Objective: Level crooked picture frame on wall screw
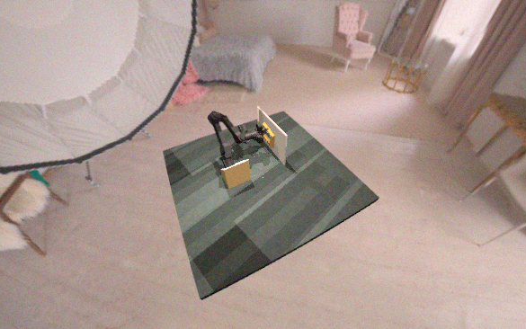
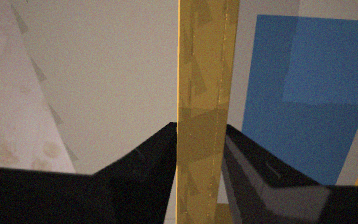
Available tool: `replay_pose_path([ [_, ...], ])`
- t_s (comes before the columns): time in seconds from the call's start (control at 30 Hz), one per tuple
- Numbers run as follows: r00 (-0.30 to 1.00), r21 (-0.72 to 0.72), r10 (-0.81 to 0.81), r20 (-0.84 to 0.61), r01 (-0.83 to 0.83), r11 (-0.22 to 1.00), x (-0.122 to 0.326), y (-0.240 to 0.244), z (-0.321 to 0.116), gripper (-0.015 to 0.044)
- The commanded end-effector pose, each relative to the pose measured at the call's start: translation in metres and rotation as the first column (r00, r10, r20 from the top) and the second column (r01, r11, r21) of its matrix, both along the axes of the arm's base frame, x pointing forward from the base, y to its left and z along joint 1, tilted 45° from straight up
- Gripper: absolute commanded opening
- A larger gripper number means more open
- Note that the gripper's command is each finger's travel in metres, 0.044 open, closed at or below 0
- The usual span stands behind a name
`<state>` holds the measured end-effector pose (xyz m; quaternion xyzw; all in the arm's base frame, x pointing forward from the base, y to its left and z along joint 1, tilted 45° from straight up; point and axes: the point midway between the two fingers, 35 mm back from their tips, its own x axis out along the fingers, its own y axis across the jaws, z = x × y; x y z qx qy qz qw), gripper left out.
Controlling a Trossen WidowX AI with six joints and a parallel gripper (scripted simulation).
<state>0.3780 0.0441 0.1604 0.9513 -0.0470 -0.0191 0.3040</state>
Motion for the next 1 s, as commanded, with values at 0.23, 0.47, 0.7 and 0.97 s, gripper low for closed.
replay_pose_path([
  [0.23, 1.0, -0.002, -0.014, 0.008, 0.014, 1.0, 0.0, -0.0031, 0.003, 0.0],
  [0.47, 1.0, -0.002, -0.014, 0.008, 0.014, 1.0, 0.0, -0.0029, 0.0038, 0.0],
  [0.7, 1.0, -0.002, -0.014, 0.008, 0.014, 1.0, 0.0001, -0.0021, 0.0041, 0.0],
  [0.97, 1.0, -0.002, -0.014, 0.008, 0.014, 1.0, 0.0001, -0.002, 0.0051, 0.0],
])
